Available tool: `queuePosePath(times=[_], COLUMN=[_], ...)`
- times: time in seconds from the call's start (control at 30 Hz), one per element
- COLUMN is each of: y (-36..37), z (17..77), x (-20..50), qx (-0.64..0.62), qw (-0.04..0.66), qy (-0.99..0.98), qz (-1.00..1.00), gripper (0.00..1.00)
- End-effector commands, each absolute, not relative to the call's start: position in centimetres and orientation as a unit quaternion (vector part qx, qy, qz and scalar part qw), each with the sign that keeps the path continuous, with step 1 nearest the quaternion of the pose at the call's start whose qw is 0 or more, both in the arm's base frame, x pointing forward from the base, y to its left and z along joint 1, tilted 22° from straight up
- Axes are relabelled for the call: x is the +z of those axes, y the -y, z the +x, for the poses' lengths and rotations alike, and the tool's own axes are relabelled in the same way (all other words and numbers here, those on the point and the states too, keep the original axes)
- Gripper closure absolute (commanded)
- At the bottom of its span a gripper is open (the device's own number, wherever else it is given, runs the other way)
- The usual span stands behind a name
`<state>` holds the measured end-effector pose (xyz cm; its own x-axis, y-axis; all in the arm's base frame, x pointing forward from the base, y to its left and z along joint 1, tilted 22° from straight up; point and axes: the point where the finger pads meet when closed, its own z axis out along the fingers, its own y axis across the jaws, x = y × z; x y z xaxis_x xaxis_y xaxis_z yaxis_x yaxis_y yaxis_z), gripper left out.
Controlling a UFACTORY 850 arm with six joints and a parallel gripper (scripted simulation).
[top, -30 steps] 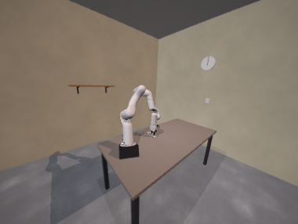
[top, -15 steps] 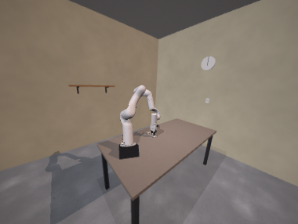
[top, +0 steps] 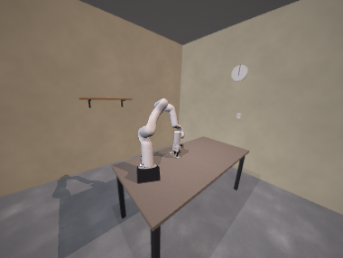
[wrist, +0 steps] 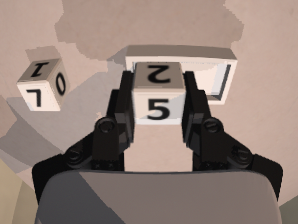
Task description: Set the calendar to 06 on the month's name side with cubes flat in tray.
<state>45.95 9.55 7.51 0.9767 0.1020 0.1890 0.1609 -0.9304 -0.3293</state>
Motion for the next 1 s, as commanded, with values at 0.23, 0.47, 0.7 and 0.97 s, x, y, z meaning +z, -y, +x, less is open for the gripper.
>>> queuePosePath(times=[0.23, 0.47, 0.7, 0.97], y=[-9.62, -9.62, -9.62, -9.62], z=[46.05, 46.05, 46.05, 46.05], x=[7.36, 7.36, 7.36, 7.36], qx=[-0.085, -0.085, -0.085, -0.085], qw=[0.174, 0.174, 0.174, 0.174], qy=[0.067, 0.067, 0.067, 0.067], qz=[-0.979, -0.979, -0.979, -0.979], gripper=[0.71, 0.71, 0.71, 0.71])
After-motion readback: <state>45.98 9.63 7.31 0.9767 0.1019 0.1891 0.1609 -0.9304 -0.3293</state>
